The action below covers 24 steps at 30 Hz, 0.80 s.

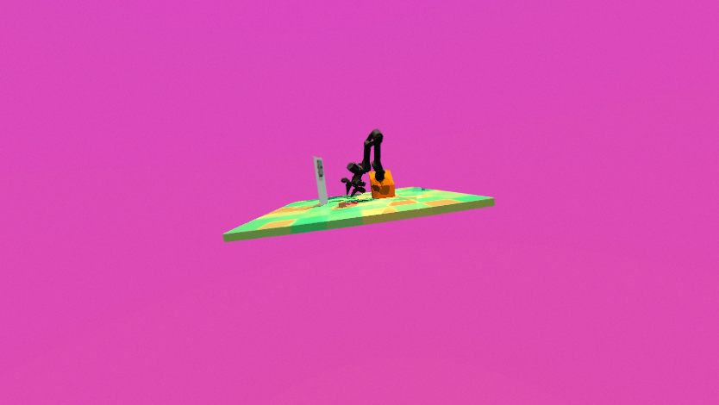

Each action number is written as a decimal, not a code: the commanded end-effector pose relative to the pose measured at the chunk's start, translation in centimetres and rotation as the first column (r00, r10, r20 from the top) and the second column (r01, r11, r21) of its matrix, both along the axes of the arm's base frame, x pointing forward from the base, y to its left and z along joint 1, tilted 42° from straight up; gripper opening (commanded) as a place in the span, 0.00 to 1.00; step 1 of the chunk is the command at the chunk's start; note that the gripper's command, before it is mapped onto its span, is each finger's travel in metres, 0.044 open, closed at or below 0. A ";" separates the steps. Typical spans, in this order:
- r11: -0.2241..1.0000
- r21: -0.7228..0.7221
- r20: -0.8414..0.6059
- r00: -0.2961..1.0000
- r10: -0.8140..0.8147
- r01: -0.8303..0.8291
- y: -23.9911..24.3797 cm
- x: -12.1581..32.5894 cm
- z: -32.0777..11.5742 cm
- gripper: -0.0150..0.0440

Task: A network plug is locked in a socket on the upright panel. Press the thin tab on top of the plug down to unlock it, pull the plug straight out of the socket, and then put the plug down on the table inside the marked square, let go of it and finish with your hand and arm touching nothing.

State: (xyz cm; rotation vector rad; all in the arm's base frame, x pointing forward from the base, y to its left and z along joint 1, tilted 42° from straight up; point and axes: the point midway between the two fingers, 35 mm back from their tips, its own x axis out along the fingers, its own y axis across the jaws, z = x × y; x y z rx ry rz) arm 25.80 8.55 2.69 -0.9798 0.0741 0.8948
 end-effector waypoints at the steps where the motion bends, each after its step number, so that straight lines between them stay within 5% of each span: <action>1: 1.000 -0.002 0.007 1.000 0.005 -0.005 -0.2 0.1 0.3 0.52; 24: 1.000 -0.009 0.003 1.000 0.007 -0.007 -1.5 0.1 1.3 0.52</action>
